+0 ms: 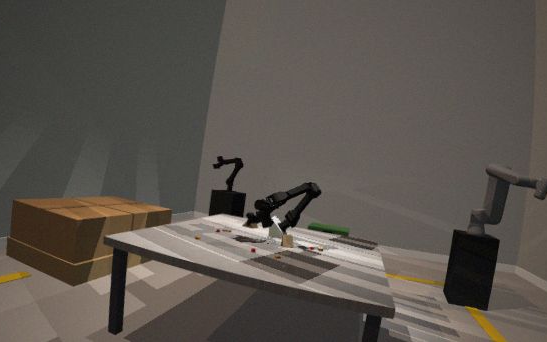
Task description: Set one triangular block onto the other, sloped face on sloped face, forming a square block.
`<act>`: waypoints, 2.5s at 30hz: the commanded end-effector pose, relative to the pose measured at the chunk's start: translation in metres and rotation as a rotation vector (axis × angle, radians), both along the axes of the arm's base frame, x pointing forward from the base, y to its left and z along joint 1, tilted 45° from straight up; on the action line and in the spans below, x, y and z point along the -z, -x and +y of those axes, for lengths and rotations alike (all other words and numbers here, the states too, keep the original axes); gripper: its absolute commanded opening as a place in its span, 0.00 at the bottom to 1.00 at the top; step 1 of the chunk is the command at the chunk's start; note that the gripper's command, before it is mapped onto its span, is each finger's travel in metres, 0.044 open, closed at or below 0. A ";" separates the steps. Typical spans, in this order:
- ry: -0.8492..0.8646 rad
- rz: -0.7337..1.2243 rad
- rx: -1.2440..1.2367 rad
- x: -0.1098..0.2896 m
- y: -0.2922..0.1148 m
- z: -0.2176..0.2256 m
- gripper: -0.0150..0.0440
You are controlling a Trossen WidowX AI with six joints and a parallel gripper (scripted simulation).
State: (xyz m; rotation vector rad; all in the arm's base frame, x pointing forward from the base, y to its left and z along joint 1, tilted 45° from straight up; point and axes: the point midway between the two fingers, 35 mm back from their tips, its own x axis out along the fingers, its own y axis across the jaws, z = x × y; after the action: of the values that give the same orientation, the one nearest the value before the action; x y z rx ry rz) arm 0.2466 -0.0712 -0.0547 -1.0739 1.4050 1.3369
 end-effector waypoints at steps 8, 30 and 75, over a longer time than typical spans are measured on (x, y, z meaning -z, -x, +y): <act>0.010 -0.006 -0.003 -0.024 -0.002 -0.023 0.25; 0.042 0.042 0.534 -0.016 0.002 -0.026 0.25; 0.276 0.411 2.003 -0.012 0.006 -0.031 0.25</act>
State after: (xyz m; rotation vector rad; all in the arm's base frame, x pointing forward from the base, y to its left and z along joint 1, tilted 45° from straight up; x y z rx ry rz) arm 0.2384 -0.1004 -0.0439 0.6045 1.8899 -0.1217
